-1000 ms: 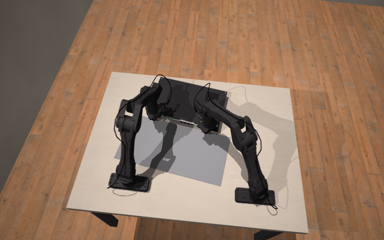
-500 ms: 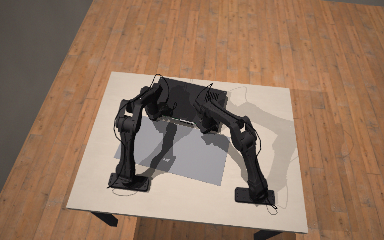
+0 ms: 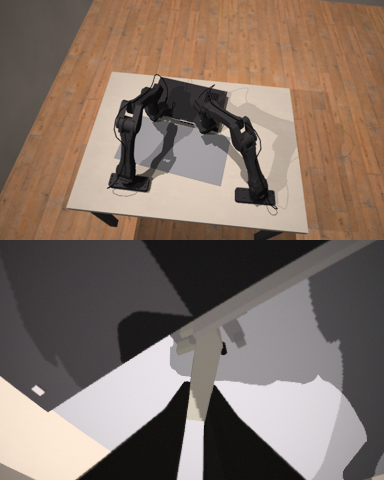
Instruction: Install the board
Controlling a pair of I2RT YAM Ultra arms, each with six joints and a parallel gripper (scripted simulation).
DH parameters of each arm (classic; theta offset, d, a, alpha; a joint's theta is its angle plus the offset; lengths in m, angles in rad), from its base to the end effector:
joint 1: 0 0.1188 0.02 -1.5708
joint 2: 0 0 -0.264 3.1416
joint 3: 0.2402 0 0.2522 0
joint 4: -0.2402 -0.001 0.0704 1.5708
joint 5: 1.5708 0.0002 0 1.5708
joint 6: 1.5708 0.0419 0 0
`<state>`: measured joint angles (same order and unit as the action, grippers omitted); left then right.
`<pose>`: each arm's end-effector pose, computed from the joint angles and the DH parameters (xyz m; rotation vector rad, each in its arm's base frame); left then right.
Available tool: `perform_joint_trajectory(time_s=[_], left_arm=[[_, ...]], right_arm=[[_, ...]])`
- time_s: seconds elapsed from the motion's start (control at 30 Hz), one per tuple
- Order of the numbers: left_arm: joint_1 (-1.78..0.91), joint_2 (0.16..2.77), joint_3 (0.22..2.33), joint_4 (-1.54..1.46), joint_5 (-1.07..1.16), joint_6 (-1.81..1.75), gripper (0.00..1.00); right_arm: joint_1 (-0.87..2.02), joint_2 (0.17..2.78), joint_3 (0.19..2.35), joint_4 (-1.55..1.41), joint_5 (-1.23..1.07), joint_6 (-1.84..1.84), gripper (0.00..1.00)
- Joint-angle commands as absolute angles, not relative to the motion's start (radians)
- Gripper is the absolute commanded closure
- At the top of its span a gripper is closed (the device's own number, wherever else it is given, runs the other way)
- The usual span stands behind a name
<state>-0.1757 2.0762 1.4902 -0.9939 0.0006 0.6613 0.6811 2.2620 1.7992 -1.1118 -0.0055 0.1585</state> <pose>0.3781 -0.0661 0.1520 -1.2732 -2.8625 0.0044 0.3361 0.2740 0.1542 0.8101 -3.0294 -0.0054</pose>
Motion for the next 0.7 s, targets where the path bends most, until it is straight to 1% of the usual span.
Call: perform_joint_trajectory(time_s=[0.0,0.13,0.27,0.67], left_arm=[[-0.178,2.046,1.478,-0.965,-0.004,0.646,0.96],[-0.178,2.046,1.478,-0.965,-0.004,0.637,0.96],[-0.183,2.044,1.476,-0.966,-0.008,0.498,0.96],[-0.202,2.034,1.462,-0.961,-0.001,0.367,0.96]], right_arm=[[0.685,2.244,1.817,-1.097,0.013,0.182,0.96],[0.685,2.244,1.817,-1.098,0.013,0.190,0.96],[0.690,2.245,1.818,-1.103,0.019,0.328,0.96],[0.706,2.267,1.841,-1.118,0.014,0.453,0.96]])
